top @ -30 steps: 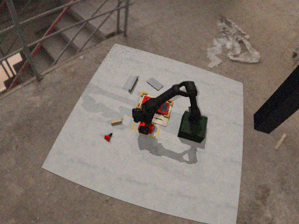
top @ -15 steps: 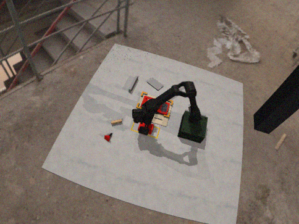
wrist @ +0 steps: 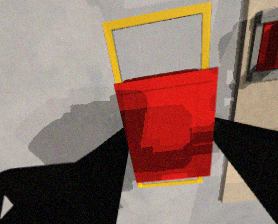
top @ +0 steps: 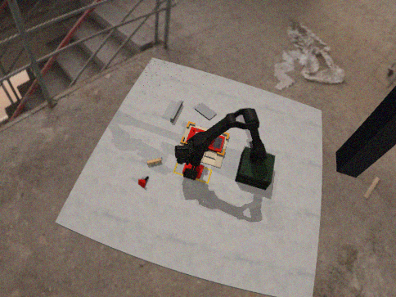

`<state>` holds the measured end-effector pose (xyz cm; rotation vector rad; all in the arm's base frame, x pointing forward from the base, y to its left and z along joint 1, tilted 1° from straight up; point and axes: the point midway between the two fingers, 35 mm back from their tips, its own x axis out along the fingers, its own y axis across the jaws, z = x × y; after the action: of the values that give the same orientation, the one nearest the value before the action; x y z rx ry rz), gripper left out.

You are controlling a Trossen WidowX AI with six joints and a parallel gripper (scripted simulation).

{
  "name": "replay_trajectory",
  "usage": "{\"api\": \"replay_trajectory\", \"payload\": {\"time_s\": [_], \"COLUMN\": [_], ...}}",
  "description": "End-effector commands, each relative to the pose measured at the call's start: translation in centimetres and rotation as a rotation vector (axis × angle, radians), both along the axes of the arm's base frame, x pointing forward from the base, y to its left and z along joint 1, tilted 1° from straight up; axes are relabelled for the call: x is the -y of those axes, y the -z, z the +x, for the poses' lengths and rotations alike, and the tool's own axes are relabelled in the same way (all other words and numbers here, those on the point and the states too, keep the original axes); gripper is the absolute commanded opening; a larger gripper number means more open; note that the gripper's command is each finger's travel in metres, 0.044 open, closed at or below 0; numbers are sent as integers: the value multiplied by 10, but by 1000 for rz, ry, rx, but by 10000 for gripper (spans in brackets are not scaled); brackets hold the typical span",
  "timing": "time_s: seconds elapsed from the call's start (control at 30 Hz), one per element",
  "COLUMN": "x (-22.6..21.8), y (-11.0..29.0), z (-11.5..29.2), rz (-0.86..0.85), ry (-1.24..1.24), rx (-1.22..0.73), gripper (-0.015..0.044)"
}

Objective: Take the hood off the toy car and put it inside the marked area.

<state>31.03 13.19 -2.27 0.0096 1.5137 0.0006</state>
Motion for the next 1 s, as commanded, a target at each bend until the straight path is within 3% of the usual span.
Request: {"api": "replay_trajectory", "payload": {"time_s": [0.0, 0.27, 0.8, 0.97], "x": [1, 1, 0, -1], "y": [3, 6, 4, -18], "z": [-1, -1, 0, 1], "rz": [-4, -4, 0, -2], "ry": [0, 0, 0, 0], "rx": [-2, -2, 0, -2], "gripper": [0, 0, 420, 440]}}
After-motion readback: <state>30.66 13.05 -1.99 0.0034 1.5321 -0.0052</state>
